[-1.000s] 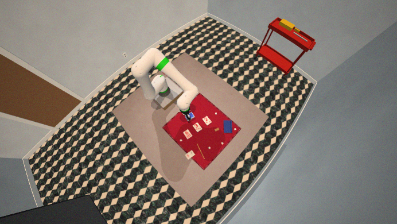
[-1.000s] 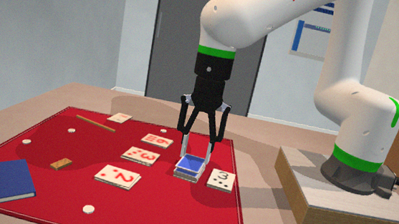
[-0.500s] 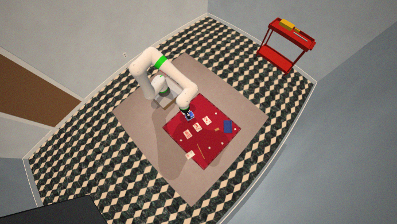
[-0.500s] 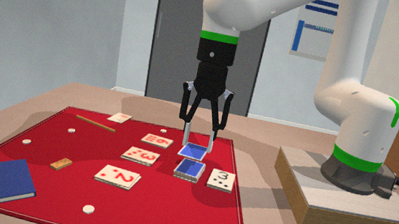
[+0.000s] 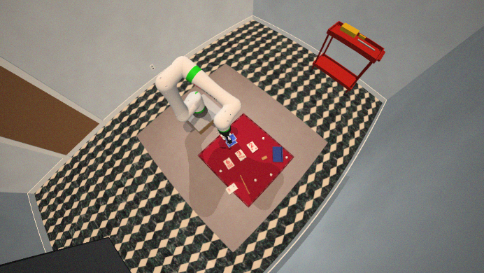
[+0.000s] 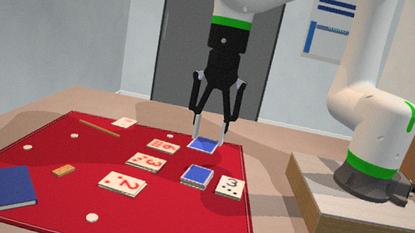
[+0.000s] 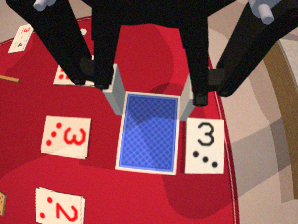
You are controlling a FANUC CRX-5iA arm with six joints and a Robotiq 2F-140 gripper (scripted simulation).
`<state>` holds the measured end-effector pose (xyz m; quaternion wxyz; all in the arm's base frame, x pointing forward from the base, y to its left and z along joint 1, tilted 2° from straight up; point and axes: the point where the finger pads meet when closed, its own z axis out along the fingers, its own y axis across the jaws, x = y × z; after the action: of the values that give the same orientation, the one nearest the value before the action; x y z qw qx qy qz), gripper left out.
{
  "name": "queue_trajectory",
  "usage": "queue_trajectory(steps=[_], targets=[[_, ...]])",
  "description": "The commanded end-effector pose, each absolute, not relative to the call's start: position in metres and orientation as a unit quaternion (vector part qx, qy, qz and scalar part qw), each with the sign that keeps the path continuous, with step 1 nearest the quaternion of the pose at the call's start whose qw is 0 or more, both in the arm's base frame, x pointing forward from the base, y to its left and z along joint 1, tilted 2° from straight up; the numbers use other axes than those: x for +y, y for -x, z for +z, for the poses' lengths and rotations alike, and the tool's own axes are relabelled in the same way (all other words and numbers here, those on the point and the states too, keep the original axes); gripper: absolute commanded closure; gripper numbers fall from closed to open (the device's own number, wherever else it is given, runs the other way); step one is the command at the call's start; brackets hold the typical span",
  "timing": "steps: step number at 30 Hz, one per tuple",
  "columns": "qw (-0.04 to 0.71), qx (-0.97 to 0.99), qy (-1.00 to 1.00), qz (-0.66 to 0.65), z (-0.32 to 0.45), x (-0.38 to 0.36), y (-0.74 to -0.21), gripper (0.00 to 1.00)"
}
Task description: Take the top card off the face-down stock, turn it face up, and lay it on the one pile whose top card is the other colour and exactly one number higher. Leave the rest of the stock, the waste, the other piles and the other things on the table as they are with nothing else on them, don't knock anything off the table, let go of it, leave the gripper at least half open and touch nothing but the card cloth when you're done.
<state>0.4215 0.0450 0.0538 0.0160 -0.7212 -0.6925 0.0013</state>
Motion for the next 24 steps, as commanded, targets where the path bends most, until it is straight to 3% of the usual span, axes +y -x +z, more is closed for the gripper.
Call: queue_trajectory(steps=[1,24], targets=[[0.016,-0.693,0.721,0.001,0.0600,0.0450,-0.4218,0.59],[0.016,-0.693,0.721,0.001,0.0688,0.0448,-0.4220,0.59]])
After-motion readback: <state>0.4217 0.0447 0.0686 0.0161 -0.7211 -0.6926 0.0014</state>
